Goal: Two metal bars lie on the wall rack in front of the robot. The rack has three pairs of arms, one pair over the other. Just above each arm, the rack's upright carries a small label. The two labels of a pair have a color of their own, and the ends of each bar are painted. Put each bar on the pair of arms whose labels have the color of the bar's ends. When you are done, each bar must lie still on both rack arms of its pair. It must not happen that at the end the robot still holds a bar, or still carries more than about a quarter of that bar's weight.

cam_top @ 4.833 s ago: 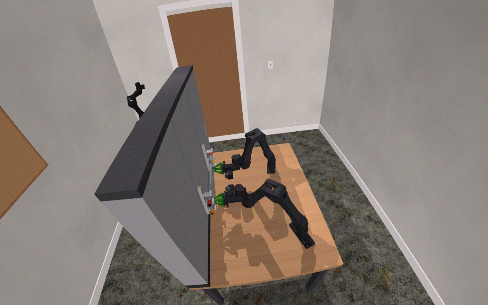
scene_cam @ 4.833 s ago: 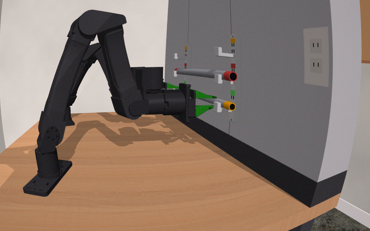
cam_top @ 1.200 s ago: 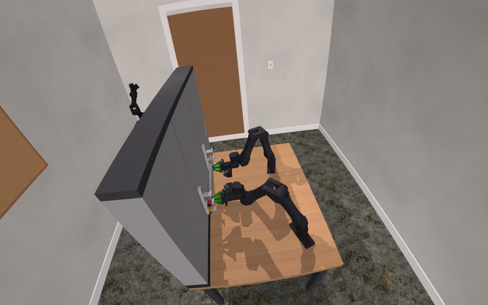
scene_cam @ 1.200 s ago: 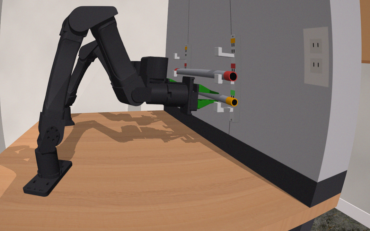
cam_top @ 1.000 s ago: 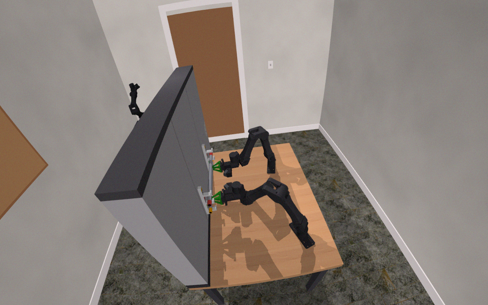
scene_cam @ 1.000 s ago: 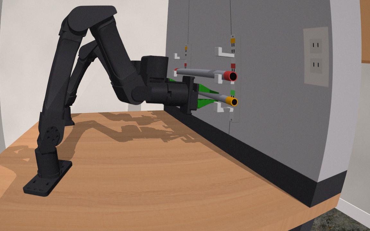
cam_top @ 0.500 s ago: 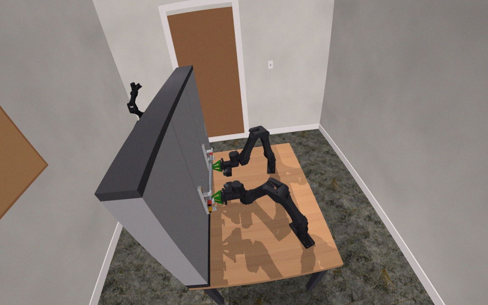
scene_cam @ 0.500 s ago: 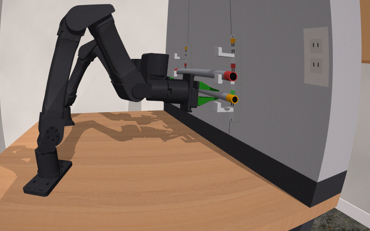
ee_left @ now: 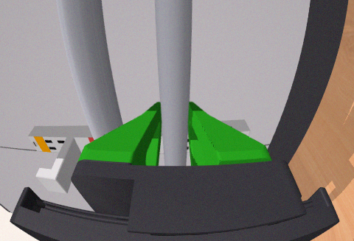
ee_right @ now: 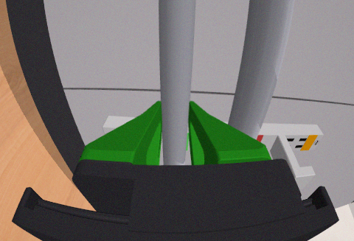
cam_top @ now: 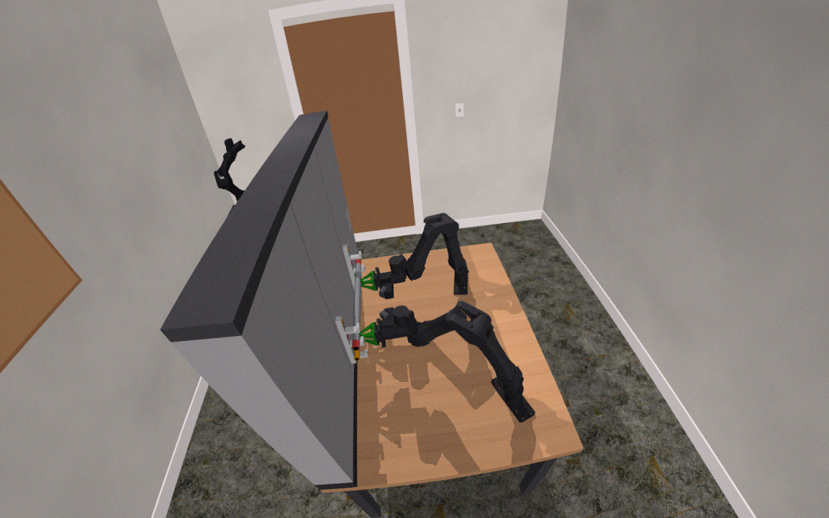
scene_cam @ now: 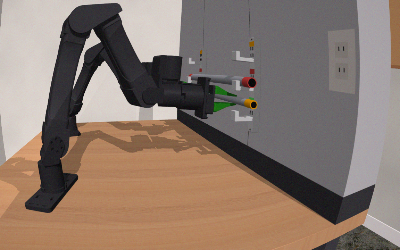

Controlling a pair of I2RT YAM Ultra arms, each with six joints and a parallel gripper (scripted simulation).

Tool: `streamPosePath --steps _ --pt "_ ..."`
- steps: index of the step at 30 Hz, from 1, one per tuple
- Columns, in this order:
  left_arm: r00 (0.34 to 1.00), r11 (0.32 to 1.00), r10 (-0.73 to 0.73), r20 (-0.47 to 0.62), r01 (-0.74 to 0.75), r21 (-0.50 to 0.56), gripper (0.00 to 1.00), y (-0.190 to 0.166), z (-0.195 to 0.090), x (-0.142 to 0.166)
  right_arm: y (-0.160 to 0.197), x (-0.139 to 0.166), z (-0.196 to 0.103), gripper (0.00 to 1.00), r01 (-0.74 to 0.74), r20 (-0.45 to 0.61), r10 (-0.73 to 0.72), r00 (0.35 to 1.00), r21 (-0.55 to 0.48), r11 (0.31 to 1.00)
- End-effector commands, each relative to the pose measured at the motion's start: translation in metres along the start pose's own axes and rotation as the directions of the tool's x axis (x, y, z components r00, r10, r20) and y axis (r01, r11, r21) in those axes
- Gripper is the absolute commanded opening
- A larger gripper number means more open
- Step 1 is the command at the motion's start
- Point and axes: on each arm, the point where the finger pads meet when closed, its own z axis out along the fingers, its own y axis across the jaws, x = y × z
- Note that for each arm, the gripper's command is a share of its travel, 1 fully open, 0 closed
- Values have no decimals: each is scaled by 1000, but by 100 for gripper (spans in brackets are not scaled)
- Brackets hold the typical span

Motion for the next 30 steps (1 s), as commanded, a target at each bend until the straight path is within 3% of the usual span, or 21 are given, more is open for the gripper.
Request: streamPosePath --steps 1,30 --pt "1000 999 -16 1 16 -48 0 30 -3 1 -33 -1 -2 0 -15 5 15 1000 67 998" --pt "1000 999 -16 1 16 -48 0 20 -24 1 -23 -1 -22 0 -16 5 15 1000 66 998"
